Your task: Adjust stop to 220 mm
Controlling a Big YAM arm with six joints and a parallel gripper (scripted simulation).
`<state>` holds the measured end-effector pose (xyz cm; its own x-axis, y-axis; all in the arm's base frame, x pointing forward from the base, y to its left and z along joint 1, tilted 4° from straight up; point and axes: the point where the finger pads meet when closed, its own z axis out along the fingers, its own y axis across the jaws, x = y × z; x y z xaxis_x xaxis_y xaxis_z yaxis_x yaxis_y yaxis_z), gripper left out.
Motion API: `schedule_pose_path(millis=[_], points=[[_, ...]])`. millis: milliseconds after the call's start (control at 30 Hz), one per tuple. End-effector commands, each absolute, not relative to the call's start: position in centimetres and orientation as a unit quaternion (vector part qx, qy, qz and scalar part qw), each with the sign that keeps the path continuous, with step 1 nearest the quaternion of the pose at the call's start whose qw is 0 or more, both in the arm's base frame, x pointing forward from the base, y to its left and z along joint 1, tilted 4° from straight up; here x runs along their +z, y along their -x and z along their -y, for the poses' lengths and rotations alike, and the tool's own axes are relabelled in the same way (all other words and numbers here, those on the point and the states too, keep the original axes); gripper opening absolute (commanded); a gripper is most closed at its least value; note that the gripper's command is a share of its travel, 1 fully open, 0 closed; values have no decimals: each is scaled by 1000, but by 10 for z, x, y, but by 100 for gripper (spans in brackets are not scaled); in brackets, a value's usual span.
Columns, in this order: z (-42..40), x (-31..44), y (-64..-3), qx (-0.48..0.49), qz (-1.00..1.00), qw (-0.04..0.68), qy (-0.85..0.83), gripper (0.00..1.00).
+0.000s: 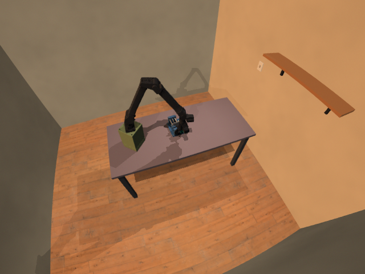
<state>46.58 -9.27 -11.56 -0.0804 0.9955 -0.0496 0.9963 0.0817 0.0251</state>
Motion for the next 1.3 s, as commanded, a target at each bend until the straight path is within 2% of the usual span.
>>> schedule_pose_path(millis=[0,333,900,1267], points=[[90,-105,-505,12,-734,53,-677,6],[91,-102,-521,20,-733,65,-676,6],[91,-139,-525,13,-734,55,-677,6],[99,-161,-502,5,-734,43,-678,6]])
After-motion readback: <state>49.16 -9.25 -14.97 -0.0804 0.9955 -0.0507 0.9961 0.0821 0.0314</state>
